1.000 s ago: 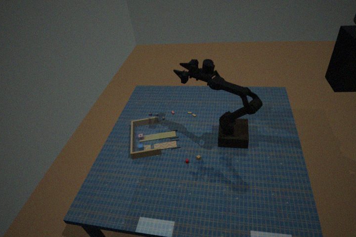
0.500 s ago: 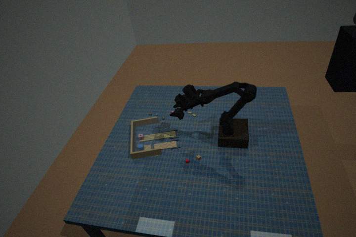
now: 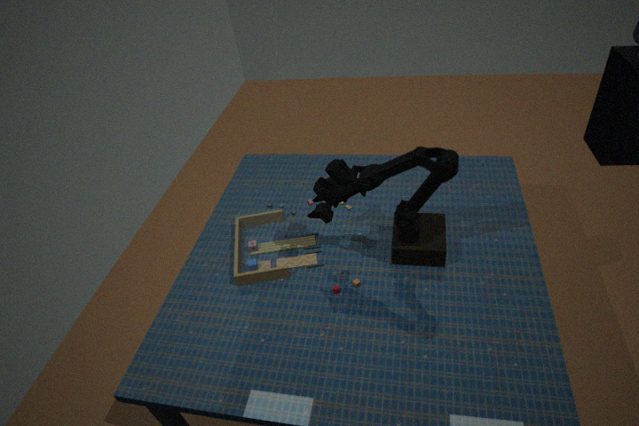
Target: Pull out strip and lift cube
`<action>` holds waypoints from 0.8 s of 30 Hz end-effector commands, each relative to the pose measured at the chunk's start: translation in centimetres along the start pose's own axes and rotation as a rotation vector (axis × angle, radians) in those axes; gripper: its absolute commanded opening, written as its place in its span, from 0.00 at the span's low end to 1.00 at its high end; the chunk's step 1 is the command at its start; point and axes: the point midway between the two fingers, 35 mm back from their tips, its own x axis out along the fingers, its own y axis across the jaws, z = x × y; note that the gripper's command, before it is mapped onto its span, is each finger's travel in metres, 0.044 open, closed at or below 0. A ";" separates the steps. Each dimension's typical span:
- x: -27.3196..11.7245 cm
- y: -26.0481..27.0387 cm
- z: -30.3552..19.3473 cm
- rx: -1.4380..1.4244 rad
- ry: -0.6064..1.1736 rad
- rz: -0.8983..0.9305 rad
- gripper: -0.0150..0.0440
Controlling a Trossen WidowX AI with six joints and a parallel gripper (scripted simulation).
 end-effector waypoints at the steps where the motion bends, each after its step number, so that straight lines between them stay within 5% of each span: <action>1: 0.4 -0.2 0.0 -0.014 0.031 -0.007 0.84; 14: 8.2 -2.2 -1.2 -0.204 0.609 0.035 0.26; 24: 12.0 -3.3 -4.3 -0.292 0.940 0.136 0.25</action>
